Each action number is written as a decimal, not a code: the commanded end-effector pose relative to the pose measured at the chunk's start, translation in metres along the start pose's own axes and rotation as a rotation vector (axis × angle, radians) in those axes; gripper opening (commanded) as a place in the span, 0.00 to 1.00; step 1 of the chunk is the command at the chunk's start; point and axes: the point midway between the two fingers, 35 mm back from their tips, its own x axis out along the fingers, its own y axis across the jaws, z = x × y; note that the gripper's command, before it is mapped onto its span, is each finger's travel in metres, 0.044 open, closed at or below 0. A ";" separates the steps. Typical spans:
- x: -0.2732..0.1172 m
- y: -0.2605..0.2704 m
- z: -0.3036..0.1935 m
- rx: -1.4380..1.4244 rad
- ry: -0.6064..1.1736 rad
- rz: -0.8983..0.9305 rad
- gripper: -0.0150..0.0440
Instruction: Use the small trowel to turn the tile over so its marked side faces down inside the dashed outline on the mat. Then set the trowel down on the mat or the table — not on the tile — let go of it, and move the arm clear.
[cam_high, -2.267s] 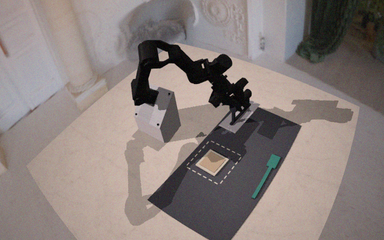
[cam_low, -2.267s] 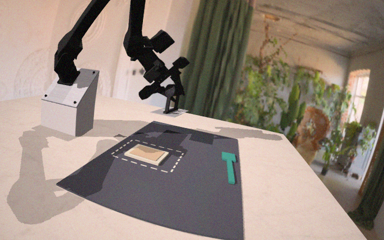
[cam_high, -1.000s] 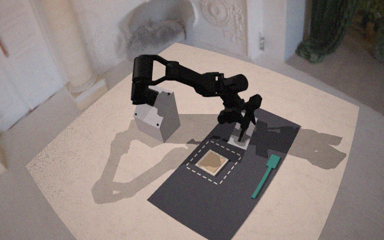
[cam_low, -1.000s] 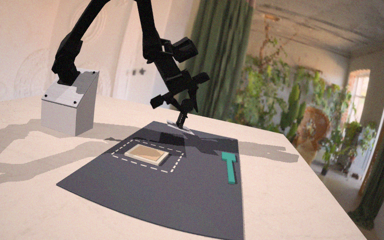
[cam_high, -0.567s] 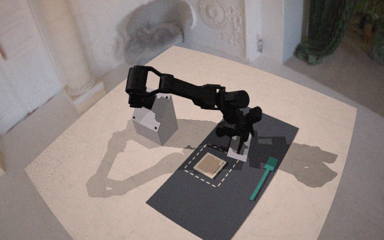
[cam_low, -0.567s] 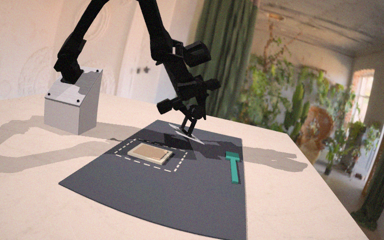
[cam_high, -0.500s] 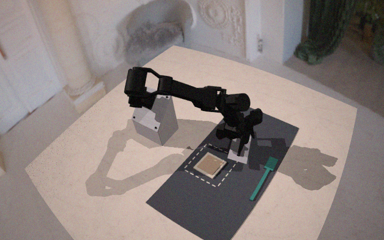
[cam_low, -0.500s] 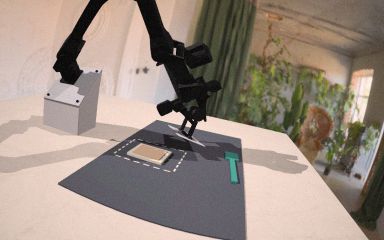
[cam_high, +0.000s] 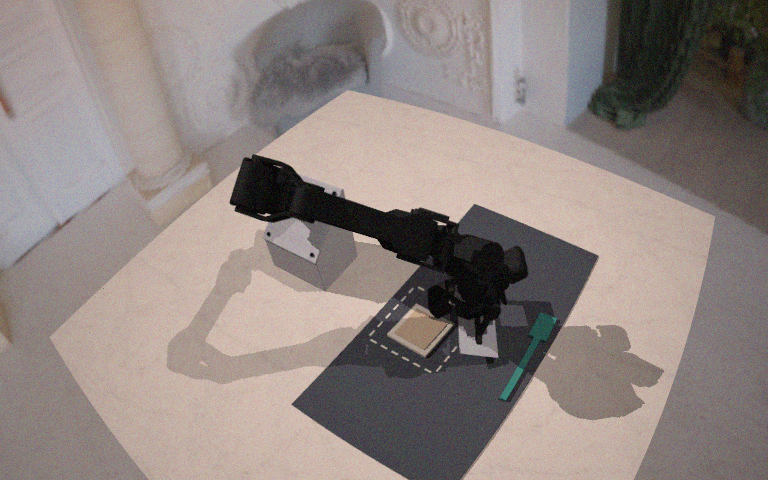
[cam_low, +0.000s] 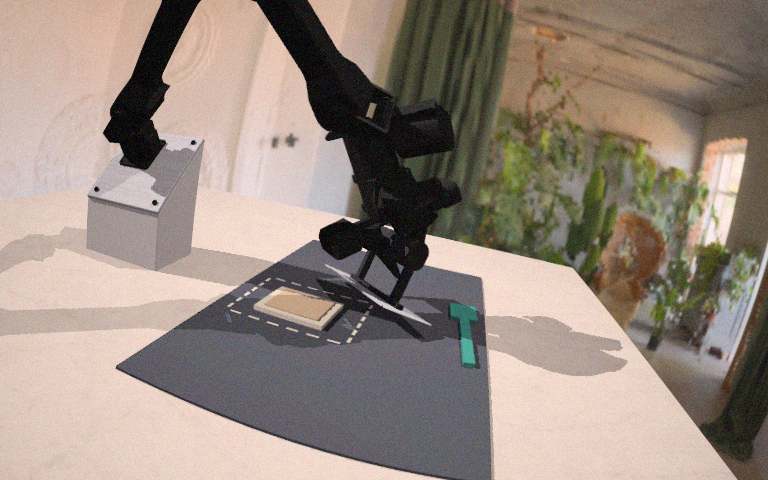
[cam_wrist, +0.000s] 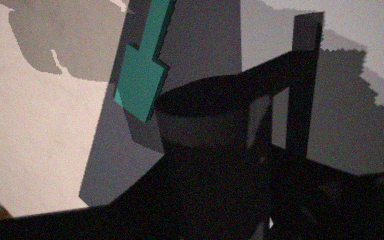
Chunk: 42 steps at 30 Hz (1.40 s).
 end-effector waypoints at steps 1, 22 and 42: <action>-0.004 0.000 0.018 -0.044 0.034 0.019 0.25; -0.021 -0.050 0.083 -0.168 0.223 0.061 0.25; -0.072 -0.112 0.146 -0.369 0.366 0.248 0.25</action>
